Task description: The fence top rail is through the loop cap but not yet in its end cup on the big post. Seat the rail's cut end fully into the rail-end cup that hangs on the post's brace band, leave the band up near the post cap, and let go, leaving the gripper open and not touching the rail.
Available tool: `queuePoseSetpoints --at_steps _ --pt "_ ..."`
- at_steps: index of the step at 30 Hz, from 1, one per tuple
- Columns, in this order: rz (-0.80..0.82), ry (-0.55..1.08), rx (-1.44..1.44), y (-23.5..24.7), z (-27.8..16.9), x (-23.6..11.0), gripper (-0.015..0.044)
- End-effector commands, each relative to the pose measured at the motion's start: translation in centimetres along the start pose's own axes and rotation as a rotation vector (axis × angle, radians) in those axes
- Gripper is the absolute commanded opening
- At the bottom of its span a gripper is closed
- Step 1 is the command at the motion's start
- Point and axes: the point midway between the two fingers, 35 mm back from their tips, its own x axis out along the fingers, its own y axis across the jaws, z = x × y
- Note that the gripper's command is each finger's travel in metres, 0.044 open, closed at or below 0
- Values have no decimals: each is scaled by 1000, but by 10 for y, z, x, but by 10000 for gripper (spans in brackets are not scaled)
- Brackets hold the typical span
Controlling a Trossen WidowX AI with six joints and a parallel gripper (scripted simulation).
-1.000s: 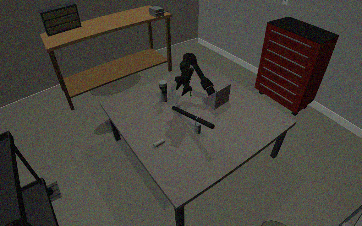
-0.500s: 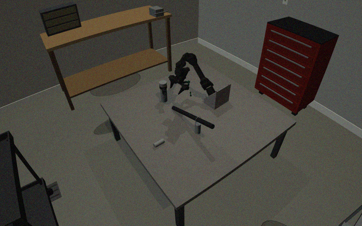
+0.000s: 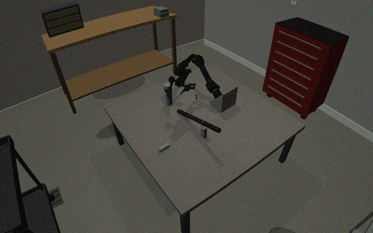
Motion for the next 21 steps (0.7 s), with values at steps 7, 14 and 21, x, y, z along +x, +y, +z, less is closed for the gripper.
queuePoseSetpoints --at_steps 7,14,21 --pt "-37 85 -435 -41 -44 15 440" --pt "-37 85 -435 -41 -44 15 440" --pt "-37 85 -434 -36 -47 26 440"
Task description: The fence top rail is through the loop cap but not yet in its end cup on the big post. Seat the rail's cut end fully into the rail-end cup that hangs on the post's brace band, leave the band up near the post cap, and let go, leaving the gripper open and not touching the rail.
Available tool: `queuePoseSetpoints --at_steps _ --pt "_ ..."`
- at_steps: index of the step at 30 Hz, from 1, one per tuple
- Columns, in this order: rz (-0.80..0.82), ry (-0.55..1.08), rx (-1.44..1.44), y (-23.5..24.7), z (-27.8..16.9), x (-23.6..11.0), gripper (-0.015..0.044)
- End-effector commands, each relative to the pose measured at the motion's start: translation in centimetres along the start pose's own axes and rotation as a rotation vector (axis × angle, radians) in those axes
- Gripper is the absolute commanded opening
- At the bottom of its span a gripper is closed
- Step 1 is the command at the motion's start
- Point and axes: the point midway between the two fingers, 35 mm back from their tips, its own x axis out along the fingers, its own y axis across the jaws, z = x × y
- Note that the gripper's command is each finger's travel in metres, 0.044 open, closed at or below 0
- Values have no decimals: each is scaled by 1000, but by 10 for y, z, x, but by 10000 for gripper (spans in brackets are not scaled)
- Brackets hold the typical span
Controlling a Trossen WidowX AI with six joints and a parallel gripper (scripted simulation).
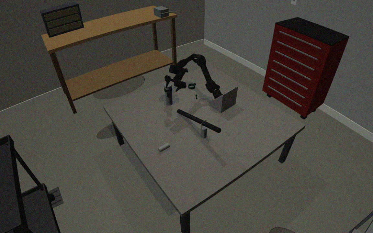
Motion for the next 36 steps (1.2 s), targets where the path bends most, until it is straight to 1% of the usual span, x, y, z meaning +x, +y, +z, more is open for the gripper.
queuePoseSetpoints --at_steps 1,10,36 --pt "4 6 -12 9 -2 15 440" --pt "5 6 -12 12 -2 24 440" --pt "8 4 -9 11 -1 66 440"
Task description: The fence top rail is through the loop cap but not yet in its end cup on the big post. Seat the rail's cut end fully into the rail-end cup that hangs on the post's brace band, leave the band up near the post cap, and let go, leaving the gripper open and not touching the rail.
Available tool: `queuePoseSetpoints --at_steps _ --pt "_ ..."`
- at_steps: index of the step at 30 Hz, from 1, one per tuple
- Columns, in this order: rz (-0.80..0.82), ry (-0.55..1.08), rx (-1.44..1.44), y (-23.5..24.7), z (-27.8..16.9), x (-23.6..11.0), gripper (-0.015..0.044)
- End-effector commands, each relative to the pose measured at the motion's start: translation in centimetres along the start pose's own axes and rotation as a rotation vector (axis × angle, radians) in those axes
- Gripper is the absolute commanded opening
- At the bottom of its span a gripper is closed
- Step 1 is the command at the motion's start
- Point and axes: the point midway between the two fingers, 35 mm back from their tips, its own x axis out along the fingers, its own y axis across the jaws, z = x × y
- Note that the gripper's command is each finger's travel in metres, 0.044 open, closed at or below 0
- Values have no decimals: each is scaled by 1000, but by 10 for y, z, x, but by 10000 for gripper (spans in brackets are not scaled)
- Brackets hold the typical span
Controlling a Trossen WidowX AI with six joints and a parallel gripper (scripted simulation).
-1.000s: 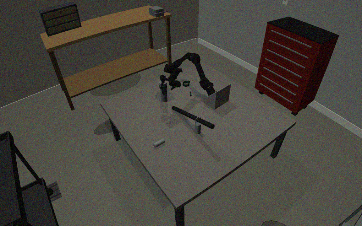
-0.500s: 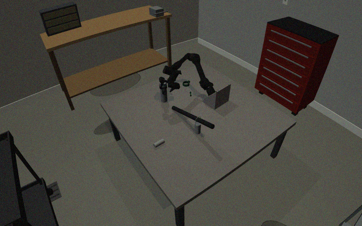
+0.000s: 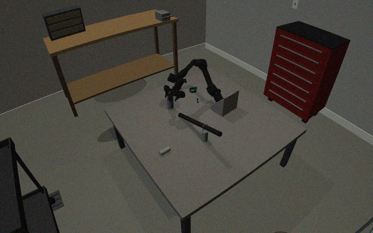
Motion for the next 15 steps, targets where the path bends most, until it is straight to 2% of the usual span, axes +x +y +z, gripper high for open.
queuePoseSetpoints --at_steps 1,15 --pt "3 -3 -6 2 1 9 440" --pt "-6 2 -8 2 -2 31 440"
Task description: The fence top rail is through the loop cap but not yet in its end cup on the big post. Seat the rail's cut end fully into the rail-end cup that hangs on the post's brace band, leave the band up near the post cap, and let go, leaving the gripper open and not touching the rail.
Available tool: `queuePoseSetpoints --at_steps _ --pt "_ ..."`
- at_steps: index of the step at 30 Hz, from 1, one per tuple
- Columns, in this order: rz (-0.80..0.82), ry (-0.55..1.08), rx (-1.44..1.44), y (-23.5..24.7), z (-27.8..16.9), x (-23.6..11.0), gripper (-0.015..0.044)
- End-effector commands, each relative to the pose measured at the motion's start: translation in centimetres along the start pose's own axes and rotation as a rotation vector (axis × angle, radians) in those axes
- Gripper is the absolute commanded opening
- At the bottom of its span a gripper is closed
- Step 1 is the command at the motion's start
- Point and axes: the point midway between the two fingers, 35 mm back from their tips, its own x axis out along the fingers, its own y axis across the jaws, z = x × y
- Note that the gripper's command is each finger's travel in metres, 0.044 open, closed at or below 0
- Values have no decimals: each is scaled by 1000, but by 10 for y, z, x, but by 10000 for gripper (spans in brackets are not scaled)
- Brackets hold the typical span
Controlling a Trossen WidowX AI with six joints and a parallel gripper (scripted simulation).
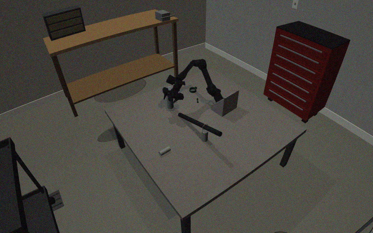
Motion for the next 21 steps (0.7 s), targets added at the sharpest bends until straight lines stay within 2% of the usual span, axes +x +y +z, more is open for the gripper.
queuePoseSetpoints --at_steps 1,2,15,18,21 --pt "1 -2 -7 2 0 7 440" --pt "1 -2 -7 2 0 7 440" --pt "1 -2 -7 2 0 7 99" --pt "1 -2 -7 2 0 7 79" --pt "1 -15 -29 4 0 6 0"
